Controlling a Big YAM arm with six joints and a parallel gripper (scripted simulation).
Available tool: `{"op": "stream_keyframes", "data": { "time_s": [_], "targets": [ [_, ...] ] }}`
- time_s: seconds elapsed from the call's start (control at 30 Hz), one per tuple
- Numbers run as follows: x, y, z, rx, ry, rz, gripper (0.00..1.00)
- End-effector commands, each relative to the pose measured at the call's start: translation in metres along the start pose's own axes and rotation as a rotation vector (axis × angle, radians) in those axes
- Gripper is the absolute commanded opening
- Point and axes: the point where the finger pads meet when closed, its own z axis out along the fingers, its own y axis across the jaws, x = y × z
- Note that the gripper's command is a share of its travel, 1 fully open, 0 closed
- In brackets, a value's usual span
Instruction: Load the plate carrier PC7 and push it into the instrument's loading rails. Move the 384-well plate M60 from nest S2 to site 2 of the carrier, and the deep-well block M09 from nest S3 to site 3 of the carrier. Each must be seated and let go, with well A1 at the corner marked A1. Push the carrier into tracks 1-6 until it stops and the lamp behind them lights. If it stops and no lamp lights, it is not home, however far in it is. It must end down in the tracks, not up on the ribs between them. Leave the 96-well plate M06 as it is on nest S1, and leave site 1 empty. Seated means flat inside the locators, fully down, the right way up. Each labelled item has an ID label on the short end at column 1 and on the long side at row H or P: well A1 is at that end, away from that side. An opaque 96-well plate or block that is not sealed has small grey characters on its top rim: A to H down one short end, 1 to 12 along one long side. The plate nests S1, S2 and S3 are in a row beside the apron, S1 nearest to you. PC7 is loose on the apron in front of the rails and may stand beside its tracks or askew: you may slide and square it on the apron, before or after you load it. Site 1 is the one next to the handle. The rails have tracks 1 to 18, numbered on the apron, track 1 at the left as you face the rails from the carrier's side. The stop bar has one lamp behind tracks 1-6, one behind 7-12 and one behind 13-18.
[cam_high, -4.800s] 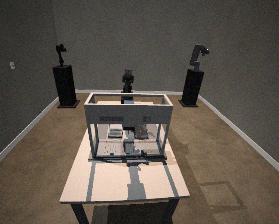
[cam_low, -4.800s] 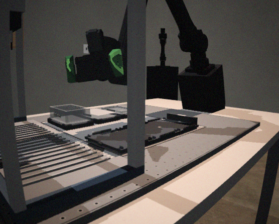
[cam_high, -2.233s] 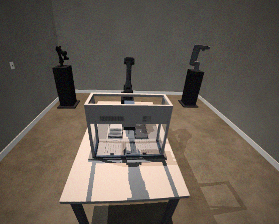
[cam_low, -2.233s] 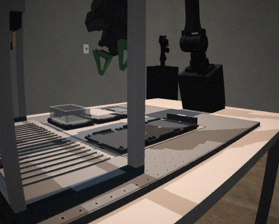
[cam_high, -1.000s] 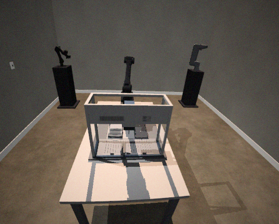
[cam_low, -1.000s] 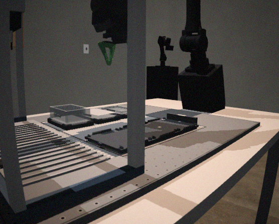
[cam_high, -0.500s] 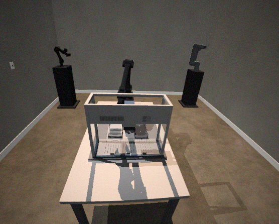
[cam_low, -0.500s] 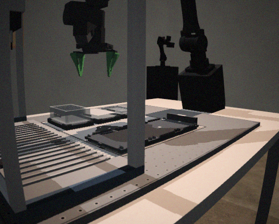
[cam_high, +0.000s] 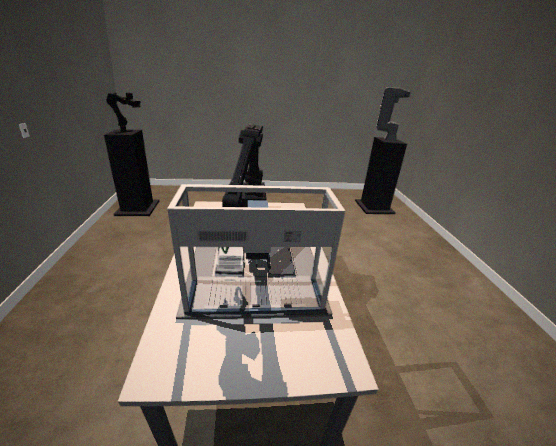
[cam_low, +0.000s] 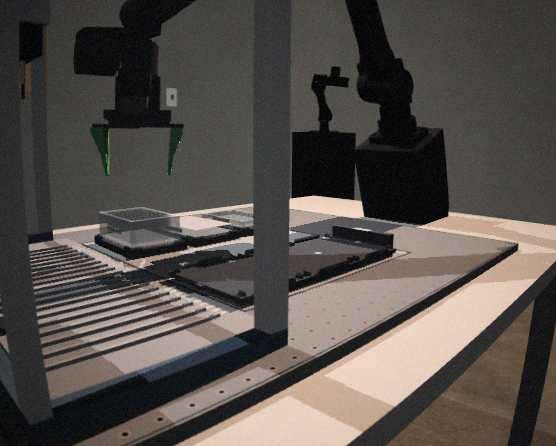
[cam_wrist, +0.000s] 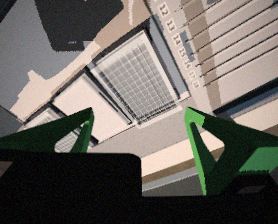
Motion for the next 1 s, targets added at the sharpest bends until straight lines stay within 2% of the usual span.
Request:
{"op": "stream_keyframes", "data": {
  "time_s": [0.0,0.03,0.07,0.17,0.2,0.27,0.33,0.43,0.53,0.57,0.6,0.77,0.83,0.87,0.97],
  "targets": [
    [0.006,-0.027,0.003,0.010,-0.001,-0.171,1.00],
    [0.006,-0.027,0.003,0.010,0.000,-0.204,1.00],
    [0.016,-0.005,0.018,-0.040,0.012,-0.232,1.00],
    [0.005,0.000,0.019,-0.044,0.003,-0.350,1.00],
    [-0.005,-0.021,0.005,0.004,-0.006,-0.390,1.00],
    [-0.005,-0.021,0.005,0.004,-0.006,-0.390,1.00],
    [0.000,-0.012,0.007,0.000,-0.005,-0.455,1.00],
    [-0.001,-0.013,0.007,0.001,-0.005,-0.555,1.00],
    [-0.001,-0.013,0.007,0.002,-0.005,-0.559,1.00],
    [0.001,-0.008,0.021,-0.015,-0.004,-0.559,1.00],
    [0.001,-0.005,0.024,-0.019,-0.004,-0.561,1.00],
    [0.000,-0.004,0.038,-0.021,-0.004,-0.562,1.00],
    [0.000,-0.004,0.038,-0.021,-0.004,-0.562,1.00],
    [-0.002,-0.010,0.037,-0.008,-0.005,-0.563,1.00],
    [0.001,-0.003,0.049,-0.022,-0.003,-0.562,1.00]
  ]
}}
